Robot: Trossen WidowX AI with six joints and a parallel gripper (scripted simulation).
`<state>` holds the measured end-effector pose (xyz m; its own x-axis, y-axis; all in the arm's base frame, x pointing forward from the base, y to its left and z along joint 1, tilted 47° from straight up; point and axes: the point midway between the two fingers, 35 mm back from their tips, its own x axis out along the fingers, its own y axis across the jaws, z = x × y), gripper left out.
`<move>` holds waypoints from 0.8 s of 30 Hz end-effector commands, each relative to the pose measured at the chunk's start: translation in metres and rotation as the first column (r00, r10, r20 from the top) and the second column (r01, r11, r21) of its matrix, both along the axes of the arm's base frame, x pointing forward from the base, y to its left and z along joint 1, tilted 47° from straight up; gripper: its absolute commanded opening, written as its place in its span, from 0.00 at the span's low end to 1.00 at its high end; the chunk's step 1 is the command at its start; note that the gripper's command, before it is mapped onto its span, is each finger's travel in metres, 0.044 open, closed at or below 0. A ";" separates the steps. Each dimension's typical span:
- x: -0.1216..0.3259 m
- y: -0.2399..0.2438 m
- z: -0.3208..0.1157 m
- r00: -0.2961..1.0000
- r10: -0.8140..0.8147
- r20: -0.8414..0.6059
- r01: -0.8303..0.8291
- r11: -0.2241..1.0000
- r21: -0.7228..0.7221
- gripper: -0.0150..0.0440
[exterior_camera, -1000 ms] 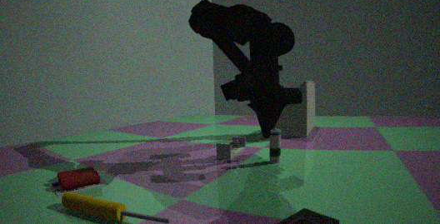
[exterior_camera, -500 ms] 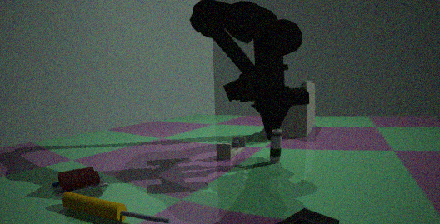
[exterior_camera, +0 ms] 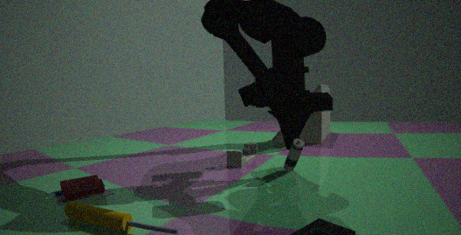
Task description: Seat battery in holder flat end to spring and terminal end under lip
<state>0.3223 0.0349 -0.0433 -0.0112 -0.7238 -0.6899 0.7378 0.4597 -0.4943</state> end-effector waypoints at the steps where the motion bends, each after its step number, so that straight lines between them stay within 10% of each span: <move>1: 0.005 0.003 -0.005 1.000 -0.003 -0.001 0.003 1.000 0.001 0.25; 24: 0.012 0.065 0.045 1.000 -0.003 -0.002 0.003 1.000 0.005 0.25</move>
